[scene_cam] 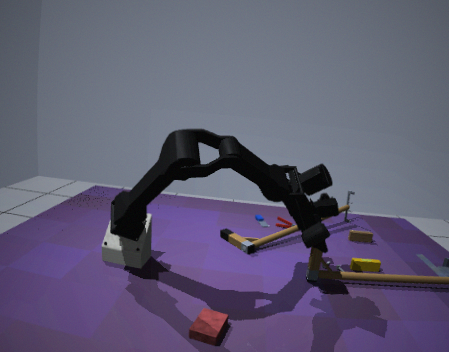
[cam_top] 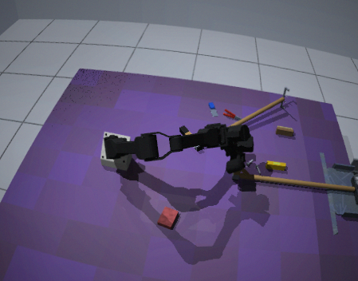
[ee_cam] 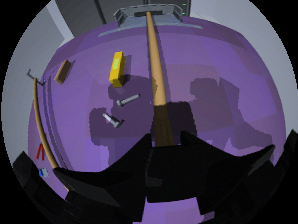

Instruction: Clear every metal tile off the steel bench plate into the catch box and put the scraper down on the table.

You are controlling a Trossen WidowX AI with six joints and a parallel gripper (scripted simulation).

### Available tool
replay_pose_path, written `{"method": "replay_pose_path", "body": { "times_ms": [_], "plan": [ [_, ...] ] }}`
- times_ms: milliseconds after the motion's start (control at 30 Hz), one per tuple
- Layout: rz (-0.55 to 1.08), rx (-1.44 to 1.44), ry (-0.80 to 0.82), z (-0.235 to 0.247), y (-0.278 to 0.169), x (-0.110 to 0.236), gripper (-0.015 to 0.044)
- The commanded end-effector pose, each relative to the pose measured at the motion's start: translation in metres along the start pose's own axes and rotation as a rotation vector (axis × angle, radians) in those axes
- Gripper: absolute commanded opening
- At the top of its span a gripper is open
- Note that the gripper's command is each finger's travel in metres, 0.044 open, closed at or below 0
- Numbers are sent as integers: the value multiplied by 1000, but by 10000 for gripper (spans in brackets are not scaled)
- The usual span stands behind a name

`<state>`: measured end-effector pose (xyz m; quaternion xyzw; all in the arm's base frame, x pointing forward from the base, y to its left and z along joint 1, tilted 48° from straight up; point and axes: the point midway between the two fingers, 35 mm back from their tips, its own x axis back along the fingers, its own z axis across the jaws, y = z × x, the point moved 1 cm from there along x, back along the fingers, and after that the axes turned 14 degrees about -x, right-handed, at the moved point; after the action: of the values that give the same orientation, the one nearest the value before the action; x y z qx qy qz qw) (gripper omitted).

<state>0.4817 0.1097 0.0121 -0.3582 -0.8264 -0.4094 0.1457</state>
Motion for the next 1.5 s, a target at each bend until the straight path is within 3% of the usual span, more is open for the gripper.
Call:
{"method": "replay_pose_path", "body": {
  "times_ms": [0, 400, 1467],
  "plan": [
    [-11, -2, 6, 2, 10, -3, 0],
    [-12, -2, 5, 5, 22, -15, 0],
    [-6, 0, 4, 3, 6, 0, 0]
  ]
}}
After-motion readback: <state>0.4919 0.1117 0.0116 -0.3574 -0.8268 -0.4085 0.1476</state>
